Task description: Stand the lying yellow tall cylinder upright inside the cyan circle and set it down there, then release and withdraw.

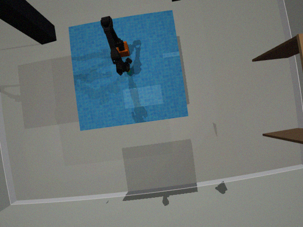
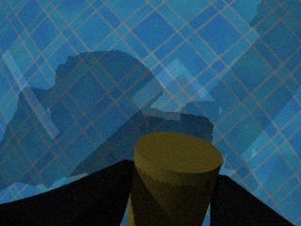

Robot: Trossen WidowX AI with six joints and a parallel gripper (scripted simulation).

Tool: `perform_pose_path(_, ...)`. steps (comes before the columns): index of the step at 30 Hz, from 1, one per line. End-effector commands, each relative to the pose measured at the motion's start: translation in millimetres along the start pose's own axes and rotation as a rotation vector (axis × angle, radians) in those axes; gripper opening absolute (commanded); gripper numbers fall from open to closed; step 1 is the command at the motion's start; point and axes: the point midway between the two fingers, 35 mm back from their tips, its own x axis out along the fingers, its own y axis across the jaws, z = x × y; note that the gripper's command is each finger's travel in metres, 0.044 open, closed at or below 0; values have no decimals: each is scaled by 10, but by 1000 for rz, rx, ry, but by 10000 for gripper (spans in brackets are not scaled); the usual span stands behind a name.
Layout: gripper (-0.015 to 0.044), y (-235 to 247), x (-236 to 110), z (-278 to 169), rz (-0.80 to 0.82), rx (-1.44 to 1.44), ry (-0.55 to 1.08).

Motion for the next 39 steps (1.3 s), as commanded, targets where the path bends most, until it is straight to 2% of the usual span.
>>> perform_pose_path(1,105,1,40,-13,16,6,-29)
perform_pose_path(39,105,-126,188,-1,77,55,-313)
